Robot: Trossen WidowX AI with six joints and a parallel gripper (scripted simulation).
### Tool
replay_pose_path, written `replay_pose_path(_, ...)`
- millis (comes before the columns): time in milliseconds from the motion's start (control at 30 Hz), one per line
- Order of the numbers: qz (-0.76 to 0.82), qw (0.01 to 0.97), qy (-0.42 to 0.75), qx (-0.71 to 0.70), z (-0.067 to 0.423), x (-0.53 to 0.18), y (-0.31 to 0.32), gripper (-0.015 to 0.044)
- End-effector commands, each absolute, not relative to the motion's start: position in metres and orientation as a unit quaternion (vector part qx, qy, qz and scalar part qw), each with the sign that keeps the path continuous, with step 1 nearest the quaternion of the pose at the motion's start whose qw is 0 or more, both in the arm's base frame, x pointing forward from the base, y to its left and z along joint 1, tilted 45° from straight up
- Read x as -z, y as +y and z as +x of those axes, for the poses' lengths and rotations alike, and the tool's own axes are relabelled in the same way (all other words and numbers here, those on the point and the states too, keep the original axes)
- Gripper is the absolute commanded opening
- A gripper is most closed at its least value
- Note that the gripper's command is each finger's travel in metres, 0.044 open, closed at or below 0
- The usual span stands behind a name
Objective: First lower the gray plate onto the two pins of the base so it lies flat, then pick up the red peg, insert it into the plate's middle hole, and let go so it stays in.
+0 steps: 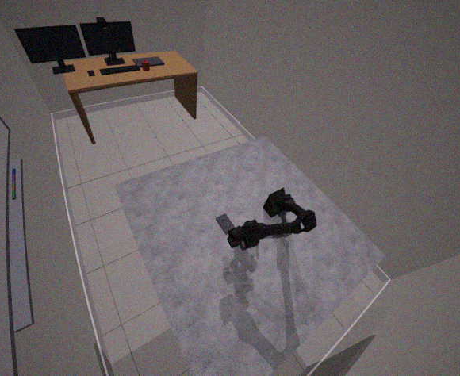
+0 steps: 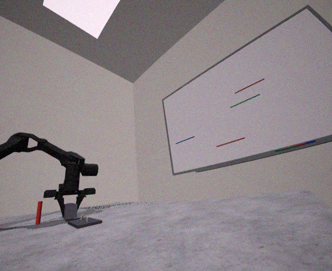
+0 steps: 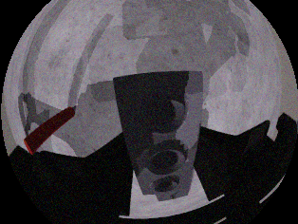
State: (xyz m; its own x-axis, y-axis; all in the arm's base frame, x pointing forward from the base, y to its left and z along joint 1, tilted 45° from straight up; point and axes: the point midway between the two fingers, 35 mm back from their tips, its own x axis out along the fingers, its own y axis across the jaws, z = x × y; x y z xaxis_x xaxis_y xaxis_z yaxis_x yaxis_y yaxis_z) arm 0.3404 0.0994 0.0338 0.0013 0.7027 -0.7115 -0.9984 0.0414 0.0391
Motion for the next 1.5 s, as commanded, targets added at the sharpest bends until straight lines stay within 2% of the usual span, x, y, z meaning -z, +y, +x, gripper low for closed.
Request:
replay_pose_path(0,-0.259,0.662,0.288,-0.641,0.345,-0.042,0.09,0.0)
replay_pose_path(1167,-0.258,0.662,0.289,-0.642,0.338,-0.116,0.008,0.0)
replay_pose_path(1467,-0.261,0.661,0.286,-0.643,0.343,-0.101,0.0,0.0)
